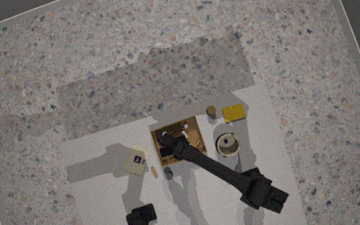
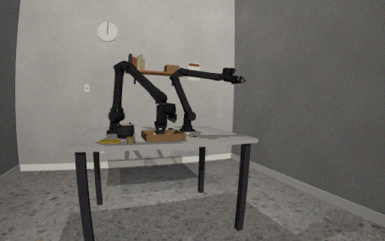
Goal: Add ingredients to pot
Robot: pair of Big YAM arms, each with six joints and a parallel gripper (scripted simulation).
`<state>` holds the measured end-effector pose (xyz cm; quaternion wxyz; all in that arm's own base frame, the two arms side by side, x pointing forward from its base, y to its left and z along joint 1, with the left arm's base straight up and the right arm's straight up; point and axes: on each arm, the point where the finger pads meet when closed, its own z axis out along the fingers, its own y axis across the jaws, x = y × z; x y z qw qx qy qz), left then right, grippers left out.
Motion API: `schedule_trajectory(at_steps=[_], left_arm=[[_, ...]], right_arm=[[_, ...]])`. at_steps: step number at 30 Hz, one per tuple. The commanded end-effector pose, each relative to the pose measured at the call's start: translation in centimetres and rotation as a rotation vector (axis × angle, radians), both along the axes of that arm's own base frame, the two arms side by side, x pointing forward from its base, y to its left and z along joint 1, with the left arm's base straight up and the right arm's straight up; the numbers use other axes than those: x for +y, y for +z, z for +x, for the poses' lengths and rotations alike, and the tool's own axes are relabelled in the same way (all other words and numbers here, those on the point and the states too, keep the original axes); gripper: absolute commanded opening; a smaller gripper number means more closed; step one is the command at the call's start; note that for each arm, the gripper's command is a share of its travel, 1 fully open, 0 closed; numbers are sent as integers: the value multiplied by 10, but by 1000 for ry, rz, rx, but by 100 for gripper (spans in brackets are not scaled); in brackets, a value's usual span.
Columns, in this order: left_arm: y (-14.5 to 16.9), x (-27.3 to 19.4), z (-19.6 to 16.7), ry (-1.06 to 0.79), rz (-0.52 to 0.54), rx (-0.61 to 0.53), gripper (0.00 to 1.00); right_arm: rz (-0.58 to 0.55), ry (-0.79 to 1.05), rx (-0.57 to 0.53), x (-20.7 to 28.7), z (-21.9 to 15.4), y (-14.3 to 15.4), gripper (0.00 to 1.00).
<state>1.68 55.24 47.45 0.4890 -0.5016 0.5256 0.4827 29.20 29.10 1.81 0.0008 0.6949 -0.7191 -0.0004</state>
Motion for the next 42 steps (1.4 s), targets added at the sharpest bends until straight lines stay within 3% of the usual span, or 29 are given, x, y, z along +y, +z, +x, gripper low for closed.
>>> schedule_trajectory(at_steps=[1, 35, 42], left_arm=[[26, -8, -9, 17, 55, -18, 100], [26, -8, -9, 17, 55, -18, 100], [26, -8, -9, 17, 55, -18, 100]], right_arm=[[11, -6, -15, 2, 8, 3, 0], [12, -6, -15, 2, 8, 3, 0], [49, -6, -53, 15, 21, 36, 0]])
